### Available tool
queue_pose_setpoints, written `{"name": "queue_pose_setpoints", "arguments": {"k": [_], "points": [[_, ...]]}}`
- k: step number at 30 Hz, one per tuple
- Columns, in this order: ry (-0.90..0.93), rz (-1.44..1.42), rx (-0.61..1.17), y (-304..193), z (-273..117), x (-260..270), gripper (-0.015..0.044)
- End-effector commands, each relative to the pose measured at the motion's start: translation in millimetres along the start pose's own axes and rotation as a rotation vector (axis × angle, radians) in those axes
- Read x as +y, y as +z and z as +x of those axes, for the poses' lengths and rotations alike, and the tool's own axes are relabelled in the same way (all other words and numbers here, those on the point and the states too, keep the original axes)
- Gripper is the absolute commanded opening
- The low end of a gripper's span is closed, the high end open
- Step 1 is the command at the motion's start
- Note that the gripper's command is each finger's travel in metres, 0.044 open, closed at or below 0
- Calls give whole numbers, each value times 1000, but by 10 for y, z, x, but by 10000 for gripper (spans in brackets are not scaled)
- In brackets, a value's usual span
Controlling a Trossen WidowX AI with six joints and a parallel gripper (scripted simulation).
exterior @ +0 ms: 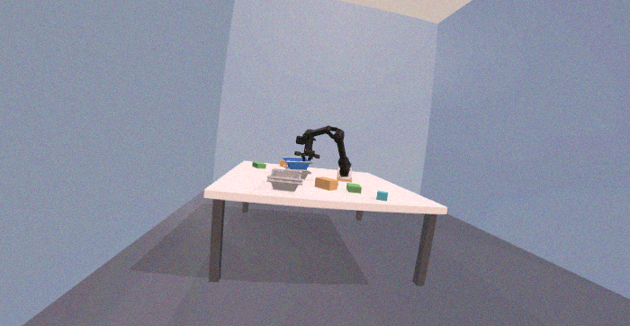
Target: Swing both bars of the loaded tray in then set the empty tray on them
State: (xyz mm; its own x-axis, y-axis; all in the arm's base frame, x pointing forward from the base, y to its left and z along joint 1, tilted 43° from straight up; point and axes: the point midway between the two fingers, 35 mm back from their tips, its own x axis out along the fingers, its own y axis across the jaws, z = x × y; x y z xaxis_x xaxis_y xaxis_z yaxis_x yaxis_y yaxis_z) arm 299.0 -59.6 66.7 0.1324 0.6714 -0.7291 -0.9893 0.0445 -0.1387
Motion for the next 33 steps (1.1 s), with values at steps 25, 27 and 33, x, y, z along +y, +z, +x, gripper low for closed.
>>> {"name": "queue_pose_setpoints", "arguments": {"k": [25, 27, 33], "points": [[37, 22, 1, -6, 59, 65, 264], [37, 22, 1, -6, 59, 65, 293], [37, 22, 1, -6, 59, 65, 381]]}}
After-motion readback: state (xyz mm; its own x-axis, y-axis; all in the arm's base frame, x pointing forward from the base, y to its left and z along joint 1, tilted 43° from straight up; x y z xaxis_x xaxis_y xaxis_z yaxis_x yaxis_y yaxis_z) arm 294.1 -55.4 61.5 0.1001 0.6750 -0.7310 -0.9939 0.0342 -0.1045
